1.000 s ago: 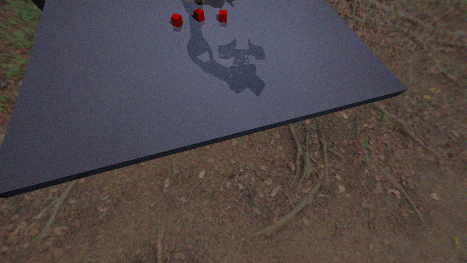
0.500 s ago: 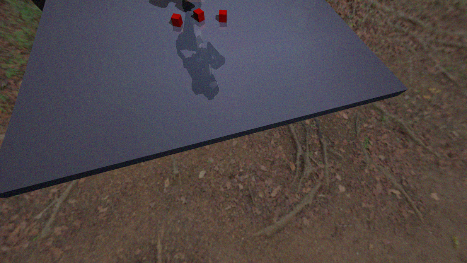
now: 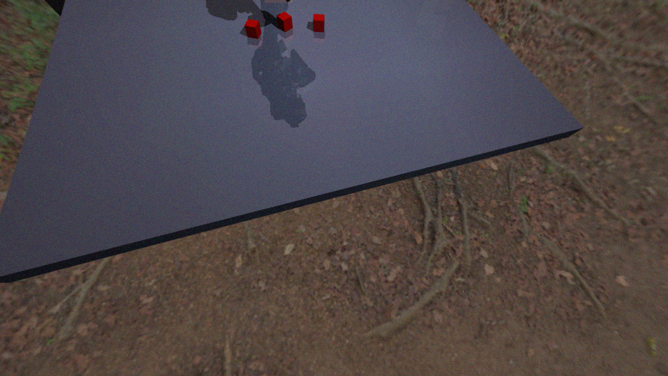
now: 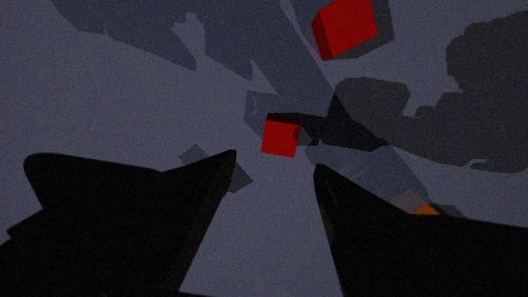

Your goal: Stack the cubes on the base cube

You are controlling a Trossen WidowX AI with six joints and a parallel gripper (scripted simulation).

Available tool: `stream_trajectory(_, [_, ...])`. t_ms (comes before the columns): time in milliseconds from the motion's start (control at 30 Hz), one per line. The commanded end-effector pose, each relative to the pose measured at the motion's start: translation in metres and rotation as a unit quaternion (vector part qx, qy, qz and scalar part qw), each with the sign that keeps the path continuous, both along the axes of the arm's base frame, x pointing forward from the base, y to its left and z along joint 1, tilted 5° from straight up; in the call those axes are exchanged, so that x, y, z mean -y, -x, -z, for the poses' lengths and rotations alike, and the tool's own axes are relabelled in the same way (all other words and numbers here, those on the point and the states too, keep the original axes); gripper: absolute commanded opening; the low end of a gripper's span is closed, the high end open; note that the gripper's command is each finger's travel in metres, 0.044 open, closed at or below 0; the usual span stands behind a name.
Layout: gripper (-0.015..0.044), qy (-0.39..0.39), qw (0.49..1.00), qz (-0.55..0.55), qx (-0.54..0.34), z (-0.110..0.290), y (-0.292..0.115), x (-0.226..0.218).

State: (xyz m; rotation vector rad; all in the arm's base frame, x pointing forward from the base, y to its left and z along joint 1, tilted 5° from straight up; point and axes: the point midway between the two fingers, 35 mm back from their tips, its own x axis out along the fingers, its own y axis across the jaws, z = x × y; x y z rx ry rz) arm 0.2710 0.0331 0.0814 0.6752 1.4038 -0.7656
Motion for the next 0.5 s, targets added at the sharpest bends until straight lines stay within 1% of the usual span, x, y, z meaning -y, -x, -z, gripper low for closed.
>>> stream_trajectory(0, [0.0265, 0.003, 1.0, 0.0, -0.006, 0.019, 0.004, 0.003])
stream_trajectory(233, [0.0265, 0.003, 1.0, 0.0, -0.006, 0.033, 0.004, 0.004])
stream_trajectory(467, [0.0265, 0.003, 1.0, 0.0, -0.006, 0.039, 0.003, 0.005])
